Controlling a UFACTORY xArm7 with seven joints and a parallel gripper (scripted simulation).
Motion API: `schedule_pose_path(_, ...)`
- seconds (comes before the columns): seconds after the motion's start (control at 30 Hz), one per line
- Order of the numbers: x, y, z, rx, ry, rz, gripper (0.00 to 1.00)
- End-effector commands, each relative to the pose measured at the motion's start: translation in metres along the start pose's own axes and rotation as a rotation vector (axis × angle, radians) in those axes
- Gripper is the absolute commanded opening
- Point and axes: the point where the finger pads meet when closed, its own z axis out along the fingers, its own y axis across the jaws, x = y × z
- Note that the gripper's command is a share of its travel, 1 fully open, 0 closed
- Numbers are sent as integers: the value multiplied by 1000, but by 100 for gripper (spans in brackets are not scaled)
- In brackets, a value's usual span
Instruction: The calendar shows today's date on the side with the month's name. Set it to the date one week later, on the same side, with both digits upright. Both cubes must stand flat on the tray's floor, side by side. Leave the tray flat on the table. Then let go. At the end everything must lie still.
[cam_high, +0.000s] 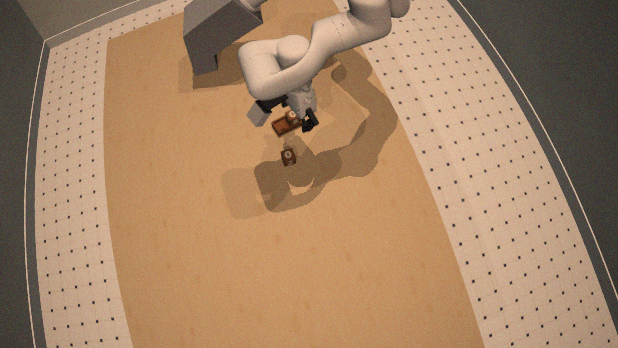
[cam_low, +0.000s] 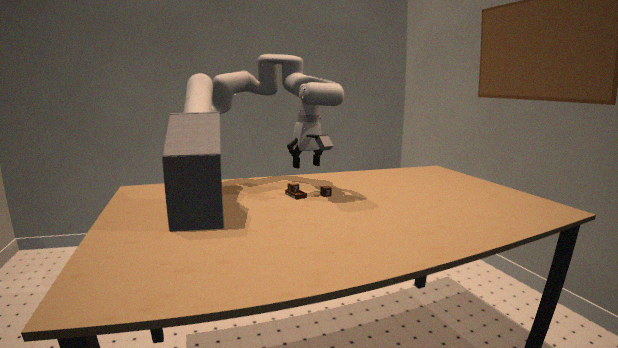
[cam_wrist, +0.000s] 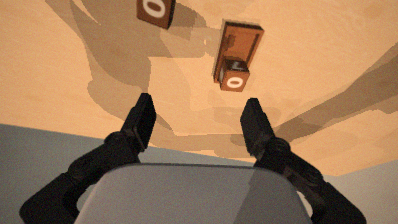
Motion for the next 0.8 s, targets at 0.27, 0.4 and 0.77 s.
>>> schedule_pose_path(0.27,-14,48,-8,22,13,77,49)
schedule_pose_path(0.4,-14,48,-8,22,13,77,49)
schedule_pose_path(0.77,-14,48,-8,22,13,77,49)
